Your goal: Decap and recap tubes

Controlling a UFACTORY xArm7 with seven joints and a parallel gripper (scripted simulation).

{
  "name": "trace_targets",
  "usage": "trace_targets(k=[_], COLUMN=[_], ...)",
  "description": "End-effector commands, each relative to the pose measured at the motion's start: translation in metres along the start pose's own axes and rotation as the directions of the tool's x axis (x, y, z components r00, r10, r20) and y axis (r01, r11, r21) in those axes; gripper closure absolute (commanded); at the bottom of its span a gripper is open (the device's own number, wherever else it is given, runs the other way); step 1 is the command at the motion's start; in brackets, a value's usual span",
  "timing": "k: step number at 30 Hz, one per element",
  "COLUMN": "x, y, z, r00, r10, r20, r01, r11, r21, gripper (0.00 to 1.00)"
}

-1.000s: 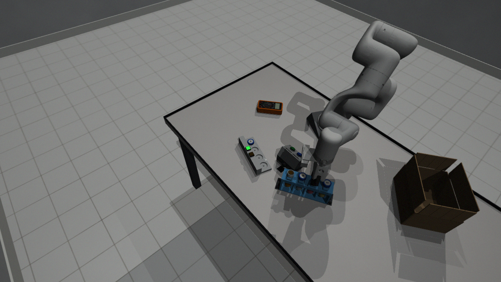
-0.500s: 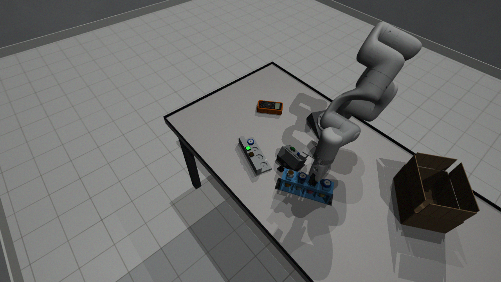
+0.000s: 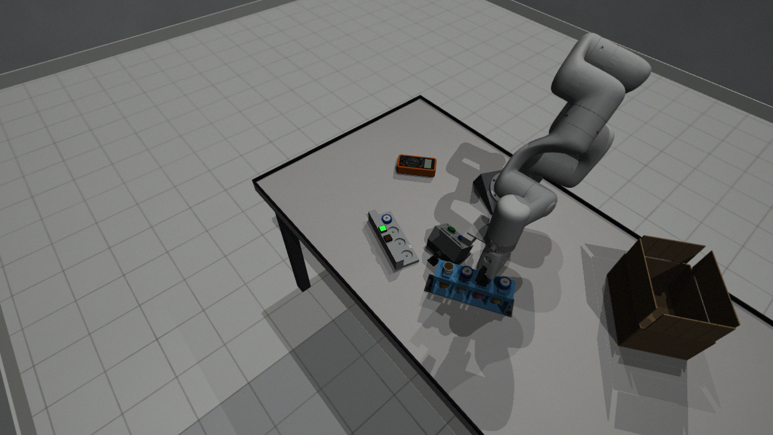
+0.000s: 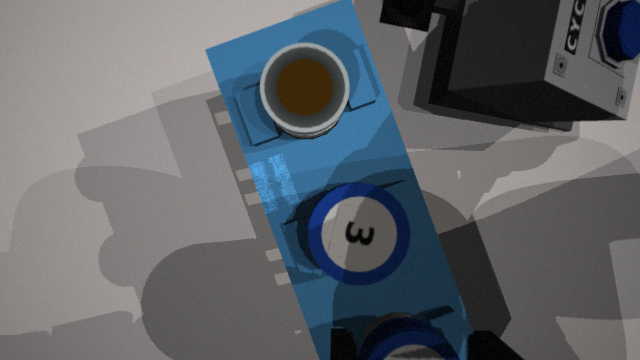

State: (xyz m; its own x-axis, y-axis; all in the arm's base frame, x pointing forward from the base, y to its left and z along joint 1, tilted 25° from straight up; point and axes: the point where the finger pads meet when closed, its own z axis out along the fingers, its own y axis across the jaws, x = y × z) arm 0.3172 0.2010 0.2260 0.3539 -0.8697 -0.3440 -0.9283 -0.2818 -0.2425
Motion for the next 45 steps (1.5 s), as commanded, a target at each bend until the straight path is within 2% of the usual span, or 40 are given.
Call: trace_targets(k=[1, 12, 17, 19, 21, 25, 32, 34, 36, 40, 45], x=[0.000, 0.000, 0.000, 0.016, 0.032, 0.048, 0.081, 0.081, 0.098, 0.121, 0.155], y=[-0.001, -0.001, -0.001, 0.001, 0.003, 0.005, 0.009, 0.009, 0.010, 0.013, 0.017], z=[-0.008, -0.041, -0.042, -0.042, -0.042, -0.042, -0.042, -0.042, -0.042, -0.042, -0.042], r00=[1.000, 1.000, 1.000, 0.986, 0.954, 0.892, 0.698, 0.698, 0.565, 0.438, 0.438], r10=[0.000, 0.000, 0.000, -0.166, -0.298, -0.452, -0.716, -0.716, -0.825, -0.899, -0.899], r20=[0.001, 0.001, 0.001, 0.000, -0.001, -0.003, -0.005, -0.005, -0.005, -0.004, -0.004], r01=[0.000, 0.000, 0.000, 0.166, 0.298, 0.452, 0.716, 0.716, 0.825, 0.899, 0.899], r11=[1.000, 1.000, 1.000, 0.986, 0.954, 0.892, 0.698, 0.698, 0.565, 0.438, 0.438], r21=[0.004, 0.004, 0.004, 0.004, 0.004, 0.003, 0.001, 0.001, 0.001, 0.001, 0.001], gripper=[0.54, 0.54, 0.54, 0.54, 0.54, 0.54, 0.54, 0.54, 0.54, 0.54, 0.54])
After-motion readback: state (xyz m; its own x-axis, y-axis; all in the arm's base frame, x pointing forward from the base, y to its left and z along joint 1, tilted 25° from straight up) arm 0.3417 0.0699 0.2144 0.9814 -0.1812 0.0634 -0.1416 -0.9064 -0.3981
